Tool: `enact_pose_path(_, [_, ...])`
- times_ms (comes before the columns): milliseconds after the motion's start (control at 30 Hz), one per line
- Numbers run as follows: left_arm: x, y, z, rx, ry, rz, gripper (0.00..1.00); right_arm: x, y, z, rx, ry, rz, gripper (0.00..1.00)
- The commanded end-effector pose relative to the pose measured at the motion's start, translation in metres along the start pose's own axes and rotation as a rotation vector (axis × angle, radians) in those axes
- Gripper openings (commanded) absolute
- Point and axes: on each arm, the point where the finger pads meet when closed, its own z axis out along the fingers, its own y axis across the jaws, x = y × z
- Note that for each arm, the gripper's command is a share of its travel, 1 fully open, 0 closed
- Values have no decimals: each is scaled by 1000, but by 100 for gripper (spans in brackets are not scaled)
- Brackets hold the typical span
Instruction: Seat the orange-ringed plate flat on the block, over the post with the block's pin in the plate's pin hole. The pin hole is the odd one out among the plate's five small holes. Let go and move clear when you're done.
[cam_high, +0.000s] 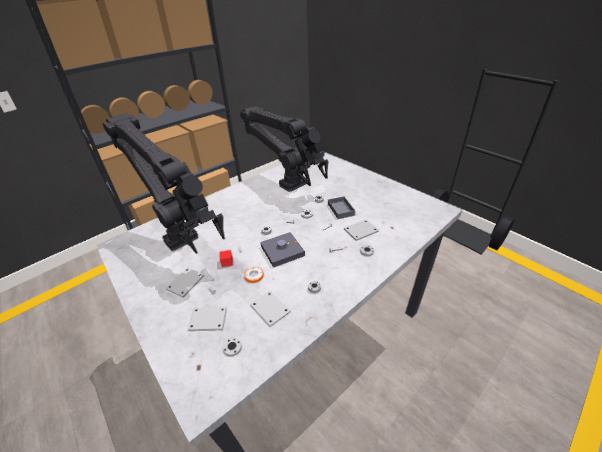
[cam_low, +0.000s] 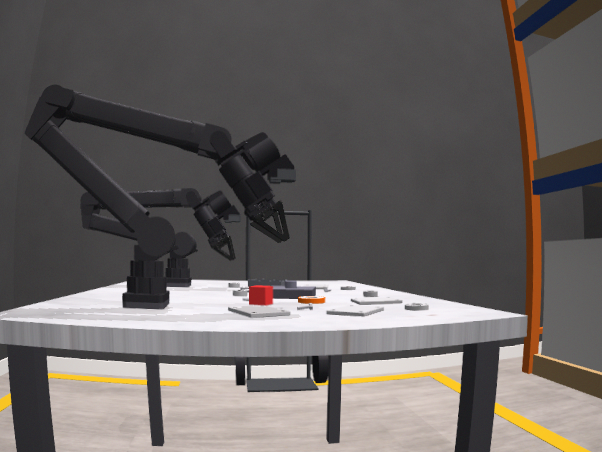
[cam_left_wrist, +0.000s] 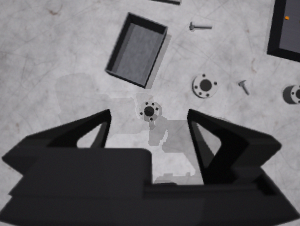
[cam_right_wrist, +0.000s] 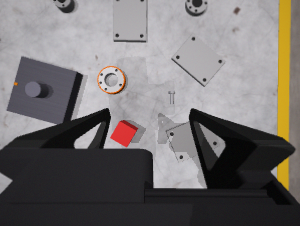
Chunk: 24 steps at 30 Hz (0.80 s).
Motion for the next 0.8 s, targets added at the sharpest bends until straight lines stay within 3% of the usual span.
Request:
enact_pose_path(0, [-8,1,-4,-3,-20,-15,100,-39,26,20,-43,-49,-73,100])
enact_pose_path(167, [-8,1,-4,-3,-20,-15,100,-50,66,50,-120,-47,-179,100])
enact_pose_path(400, [-8,1,-4,-3,-20,-15,100,-57,89,67,-164,-44,-234,100])
enact_pose_path(767, [-8,1,-4,-3,-20,-15,100,-59,93,74,-173,-40,-225,100])
